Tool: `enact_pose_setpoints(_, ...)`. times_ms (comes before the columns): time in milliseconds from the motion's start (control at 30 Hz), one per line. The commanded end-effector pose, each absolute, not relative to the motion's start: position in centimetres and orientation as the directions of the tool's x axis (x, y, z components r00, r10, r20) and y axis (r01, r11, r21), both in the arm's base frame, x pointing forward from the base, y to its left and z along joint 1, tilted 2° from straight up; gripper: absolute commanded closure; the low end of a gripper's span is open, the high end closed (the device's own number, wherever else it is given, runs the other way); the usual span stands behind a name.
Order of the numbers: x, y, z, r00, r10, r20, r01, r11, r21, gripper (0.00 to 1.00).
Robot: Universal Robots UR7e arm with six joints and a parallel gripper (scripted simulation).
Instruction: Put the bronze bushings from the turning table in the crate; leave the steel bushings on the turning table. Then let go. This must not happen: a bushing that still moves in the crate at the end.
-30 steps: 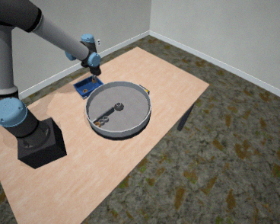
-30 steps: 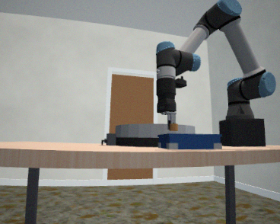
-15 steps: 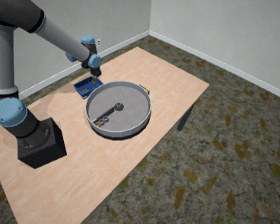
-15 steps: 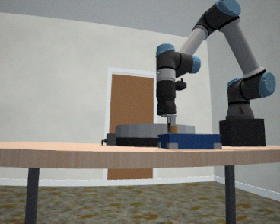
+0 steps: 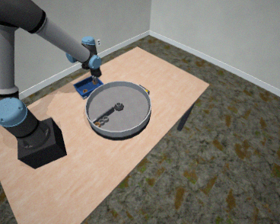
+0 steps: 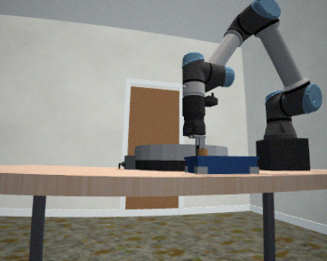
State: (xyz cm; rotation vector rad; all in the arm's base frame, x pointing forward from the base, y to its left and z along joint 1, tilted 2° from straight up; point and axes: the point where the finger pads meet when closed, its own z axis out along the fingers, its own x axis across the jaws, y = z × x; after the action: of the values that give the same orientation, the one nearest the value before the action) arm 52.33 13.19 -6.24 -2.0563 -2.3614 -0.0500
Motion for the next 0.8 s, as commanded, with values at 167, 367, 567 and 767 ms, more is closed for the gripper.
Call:
enact_pose_setpoints(167,52.37,13.21,-6.81,-0.138,0.990,0.028,0.990,0.137,0.019,1.00)
enact_pose_setpoints(367,52.37,13.21,-6.81,-0.138,0.990,0.028,0.990,0.137,0.019,1.00)
enact_pose_setpoints(567,52.39,13.23,-7.67,-0.138,0.990,0.028,0.990,0.137,0.019,1.00)
enact_pose_setpoints(767,52.39,13.23,-7.67,-0.138,0.990,0.028,0.990,0.137,0.019,1.00)
